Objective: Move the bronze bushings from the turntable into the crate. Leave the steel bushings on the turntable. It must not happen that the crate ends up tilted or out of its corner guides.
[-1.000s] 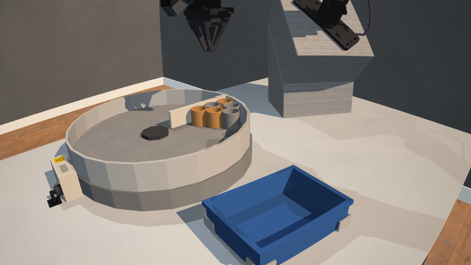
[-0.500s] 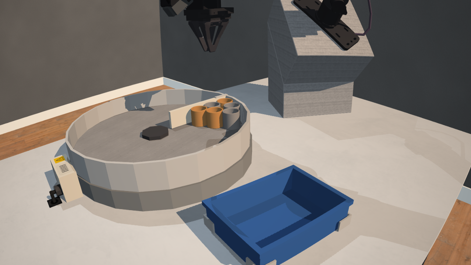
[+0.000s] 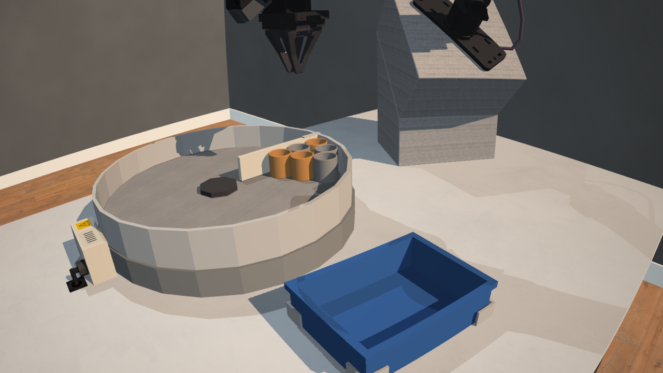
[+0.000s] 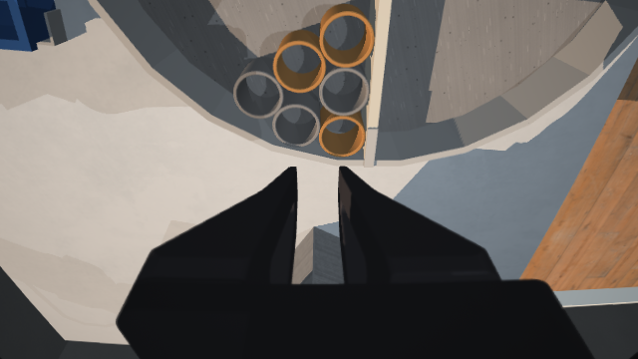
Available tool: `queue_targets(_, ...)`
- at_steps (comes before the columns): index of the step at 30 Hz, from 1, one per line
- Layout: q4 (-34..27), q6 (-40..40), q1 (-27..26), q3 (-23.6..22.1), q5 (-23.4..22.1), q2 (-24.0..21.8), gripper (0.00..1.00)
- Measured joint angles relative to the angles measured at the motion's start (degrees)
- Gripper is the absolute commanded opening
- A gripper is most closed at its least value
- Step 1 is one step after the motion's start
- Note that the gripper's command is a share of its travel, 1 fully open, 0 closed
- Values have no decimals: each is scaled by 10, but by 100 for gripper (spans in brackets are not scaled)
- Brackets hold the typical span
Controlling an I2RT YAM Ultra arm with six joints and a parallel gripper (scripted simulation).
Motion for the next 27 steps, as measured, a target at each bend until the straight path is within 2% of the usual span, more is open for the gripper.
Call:
queue_targets(5, 0, 0, 0, 0, 0, 0, 19)
queue_targets(6, 0, 0, 0, 0, 0, 0, 15)
queue_targets(15, 2, 13, 2, 0, 0, 0, 15)
queue_targets(21, 17, 48, 17, -3, 0, 0, 15)
queue_targets(27, 50, 127, 47, -20, 0, 10, 15)
